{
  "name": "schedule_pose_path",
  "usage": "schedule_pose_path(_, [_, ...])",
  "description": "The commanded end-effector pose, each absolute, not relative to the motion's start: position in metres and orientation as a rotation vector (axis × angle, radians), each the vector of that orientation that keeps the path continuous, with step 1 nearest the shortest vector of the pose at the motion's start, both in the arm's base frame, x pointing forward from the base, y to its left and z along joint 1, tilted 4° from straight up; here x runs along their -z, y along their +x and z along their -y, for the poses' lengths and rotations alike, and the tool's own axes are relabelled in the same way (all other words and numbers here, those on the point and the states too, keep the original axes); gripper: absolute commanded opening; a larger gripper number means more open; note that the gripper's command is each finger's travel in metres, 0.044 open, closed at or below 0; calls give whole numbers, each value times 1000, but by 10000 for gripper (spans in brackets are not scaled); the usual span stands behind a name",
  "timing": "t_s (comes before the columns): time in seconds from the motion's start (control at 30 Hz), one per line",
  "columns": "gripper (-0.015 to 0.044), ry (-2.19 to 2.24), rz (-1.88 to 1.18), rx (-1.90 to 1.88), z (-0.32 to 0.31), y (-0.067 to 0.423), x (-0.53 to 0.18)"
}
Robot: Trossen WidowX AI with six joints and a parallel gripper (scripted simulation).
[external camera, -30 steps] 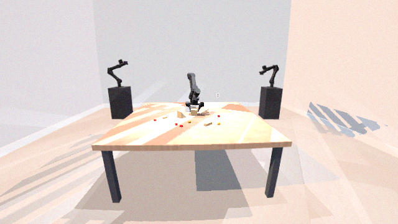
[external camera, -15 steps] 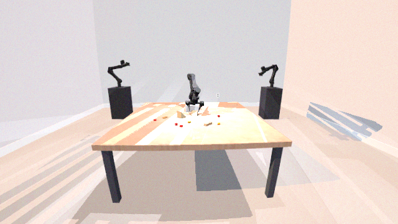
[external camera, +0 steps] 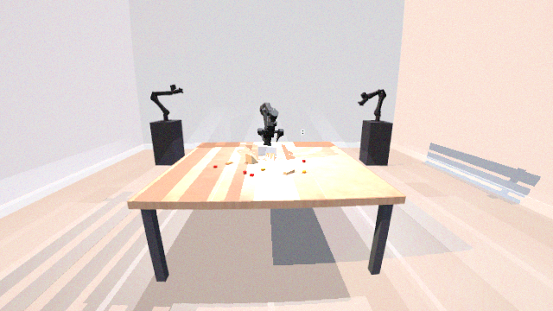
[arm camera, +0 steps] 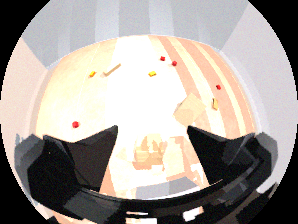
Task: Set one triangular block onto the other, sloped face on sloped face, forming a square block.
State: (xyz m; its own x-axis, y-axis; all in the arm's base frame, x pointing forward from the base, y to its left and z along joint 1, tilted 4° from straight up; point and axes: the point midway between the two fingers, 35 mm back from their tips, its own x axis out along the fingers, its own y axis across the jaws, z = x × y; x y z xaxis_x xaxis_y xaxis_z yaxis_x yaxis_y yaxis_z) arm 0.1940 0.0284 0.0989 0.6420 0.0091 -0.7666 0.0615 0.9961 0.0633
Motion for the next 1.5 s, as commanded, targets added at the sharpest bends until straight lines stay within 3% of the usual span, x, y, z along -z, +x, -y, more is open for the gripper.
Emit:
schedule_pose_path(0.0, [440, 98, -997, 12, -33, 166, -85])
schedule_pose_path(0.1, [440, 97, -1141, 9, -33, 131, -72])
schedule_pose_path(0.3, [440, 97, -1150, 10, -33, 128, -71])
schedule_pose_path(1.0, [440, 96, -1148, 10, -38, 170, 18])
schedule_pose_path(1.37, [440, 96, -1148, 10, -37, 170, 21])
schedule_pose_path(1.47, [361, 97, -1145, 17, -37, 171, 20])
